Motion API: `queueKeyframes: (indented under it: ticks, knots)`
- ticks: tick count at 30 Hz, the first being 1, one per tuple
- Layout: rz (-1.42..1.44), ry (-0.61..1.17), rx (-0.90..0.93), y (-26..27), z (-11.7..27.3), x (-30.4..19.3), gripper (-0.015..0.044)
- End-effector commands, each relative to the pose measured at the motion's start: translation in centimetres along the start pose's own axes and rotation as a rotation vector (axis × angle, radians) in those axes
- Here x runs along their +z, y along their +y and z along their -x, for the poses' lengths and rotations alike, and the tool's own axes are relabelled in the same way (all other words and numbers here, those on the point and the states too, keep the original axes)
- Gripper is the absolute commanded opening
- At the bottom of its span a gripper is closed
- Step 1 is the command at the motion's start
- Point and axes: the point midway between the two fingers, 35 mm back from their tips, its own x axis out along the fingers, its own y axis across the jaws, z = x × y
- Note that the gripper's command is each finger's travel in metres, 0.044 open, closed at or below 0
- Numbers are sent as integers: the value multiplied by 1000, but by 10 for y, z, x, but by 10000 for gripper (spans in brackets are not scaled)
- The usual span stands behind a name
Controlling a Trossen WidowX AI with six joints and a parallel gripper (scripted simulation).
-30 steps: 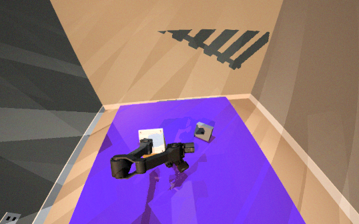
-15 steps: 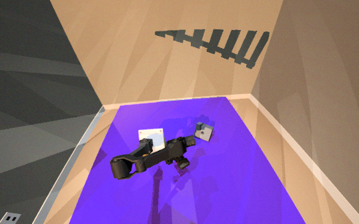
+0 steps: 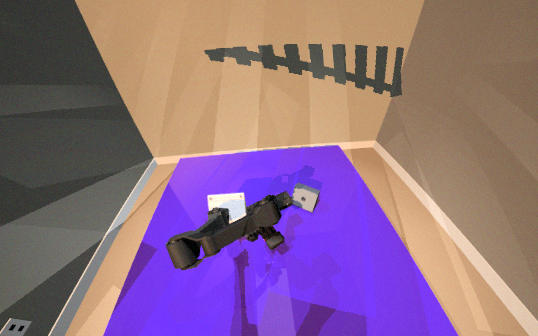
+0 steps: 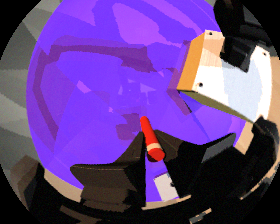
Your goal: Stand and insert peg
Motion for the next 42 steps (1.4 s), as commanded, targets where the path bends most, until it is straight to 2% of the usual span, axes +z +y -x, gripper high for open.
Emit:
queueKeyframes:
  ticks: [1,42]
  knots:
    - [-13,8,-22,-2,2,-2,0]
    - [-160,235,-393,-41,-25,-59,0]
